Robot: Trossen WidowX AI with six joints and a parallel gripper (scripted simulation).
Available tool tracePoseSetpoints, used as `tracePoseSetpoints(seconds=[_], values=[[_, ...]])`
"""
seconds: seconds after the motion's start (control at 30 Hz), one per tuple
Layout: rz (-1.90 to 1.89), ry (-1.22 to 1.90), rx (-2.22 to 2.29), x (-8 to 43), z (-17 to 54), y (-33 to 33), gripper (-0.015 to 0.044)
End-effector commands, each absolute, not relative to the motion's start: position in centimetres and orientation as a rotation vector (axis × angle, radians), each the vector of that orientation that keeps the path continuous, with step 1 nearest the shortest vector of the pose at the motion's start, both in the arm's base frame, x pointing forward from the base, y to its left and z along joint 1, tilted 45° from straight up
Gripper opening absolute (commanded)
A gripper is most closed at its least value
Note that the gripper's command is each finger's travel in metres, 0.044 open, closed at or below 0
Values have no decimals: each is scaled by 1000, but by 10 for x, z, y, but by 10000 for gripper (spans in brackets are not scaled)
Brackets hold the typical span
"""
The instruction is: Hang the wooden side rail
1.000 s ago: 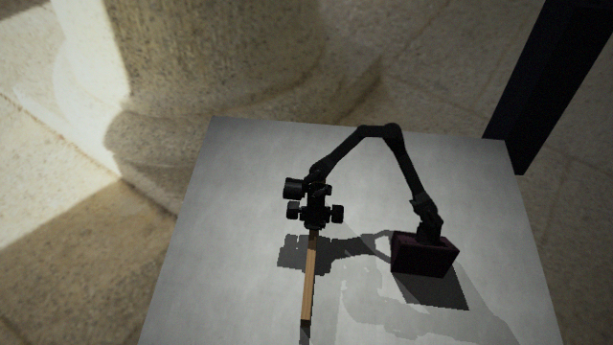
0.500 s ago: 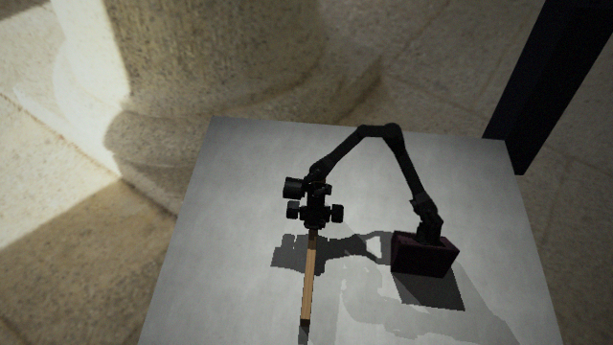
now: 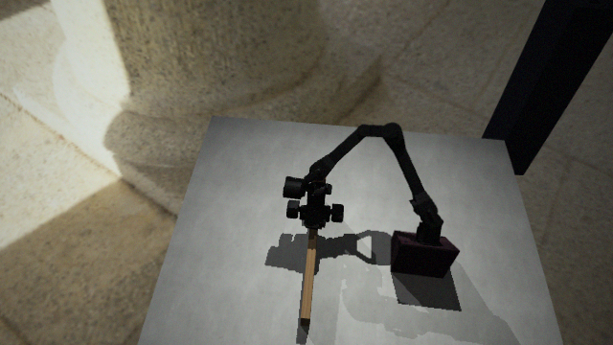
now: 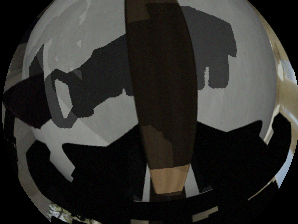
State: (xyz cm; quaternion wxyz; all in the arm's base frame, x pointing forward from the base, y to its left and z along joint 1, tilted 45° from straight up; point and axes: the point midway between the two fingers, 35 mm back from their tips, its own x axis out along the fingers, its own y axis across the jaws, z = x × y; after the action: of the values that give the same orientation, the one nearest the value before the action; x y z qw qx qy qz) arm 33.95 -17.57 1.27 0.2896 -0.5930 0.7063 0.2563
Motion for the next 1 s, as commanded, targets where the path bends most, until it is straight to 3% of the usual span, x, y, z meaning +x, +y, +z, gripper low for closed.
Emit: tracePoseSetpoints(seconds=[0.0,0.97], values=[[680,1877,-1591,342,15,-175,0],[680,1877,-1591,342,17,-177,0]])
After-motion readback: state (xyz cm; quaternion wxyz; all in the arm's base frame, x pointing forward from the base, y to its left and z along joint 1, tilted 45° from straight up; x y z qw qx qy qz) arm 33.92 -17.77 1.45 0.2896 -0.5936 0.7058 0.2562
